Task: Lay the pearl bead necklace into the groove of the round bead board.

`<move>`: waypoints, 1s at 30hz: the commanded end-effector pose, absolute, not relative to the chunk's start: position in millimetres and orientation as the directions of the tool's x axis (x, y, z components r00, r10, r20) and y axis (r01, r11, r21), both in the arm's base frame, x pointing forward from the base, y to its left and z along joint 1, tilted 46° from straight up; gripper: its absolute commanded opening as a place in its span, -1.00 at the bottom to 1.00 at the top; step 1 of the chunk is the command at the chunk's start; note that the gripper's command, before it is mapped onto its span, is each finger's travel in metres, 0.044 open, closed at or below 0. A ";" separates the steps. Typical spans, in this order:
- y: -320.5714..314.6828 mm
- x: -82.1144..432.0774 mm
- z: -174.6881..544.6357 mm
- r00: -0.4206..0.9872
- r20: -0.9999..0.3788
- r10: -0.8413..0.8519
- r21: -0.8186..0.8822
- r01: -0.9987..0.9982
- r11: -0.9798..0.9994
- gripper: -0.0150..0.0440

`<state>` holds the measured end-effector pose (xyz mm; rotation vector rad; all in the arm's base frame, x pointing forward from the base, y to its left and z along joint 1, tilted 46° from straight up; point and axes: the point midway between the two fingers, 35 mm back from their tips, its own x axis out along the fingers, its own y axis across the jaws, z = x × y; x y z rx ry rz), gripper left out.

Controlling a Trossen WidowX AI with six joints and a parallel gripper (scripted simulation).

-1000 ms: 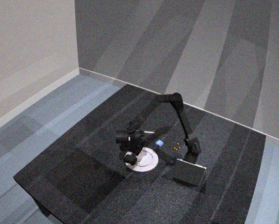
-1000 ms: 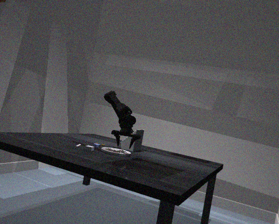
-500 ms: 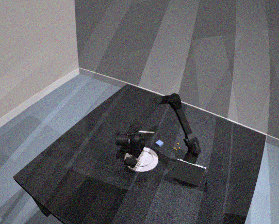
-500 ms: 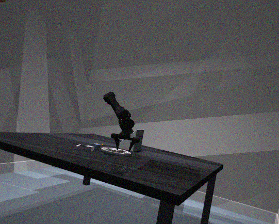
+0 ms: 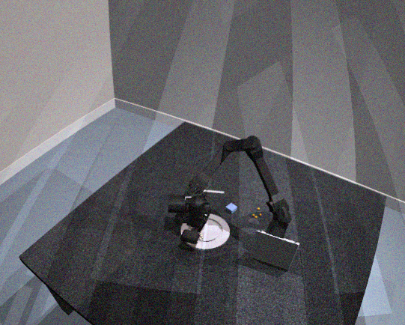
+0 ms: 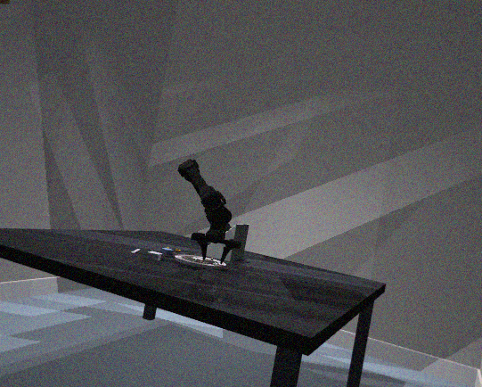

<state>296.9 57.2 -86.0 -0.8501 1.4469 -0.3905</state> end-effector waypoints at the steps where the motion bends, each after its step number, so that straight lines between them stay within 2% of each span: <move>1: 57.2 297.0 -85.9 0.129 -0.701 -0.701 -0.707 -0.253 0.661 0.08; 2: 57.2 297.0 -85.9 0.129 -0.701 -0.701 -0.707 -0.253 0.661 0.00; 23: 57.2 297.0 -85.9 0.129 -0.701 -0.701 -0.707 -0.253 0.661 -0.48; 30: 57.6 296.9 -85.6 0.129 -0.701 -0.701 -0.707 -0.253 0.661 -0.49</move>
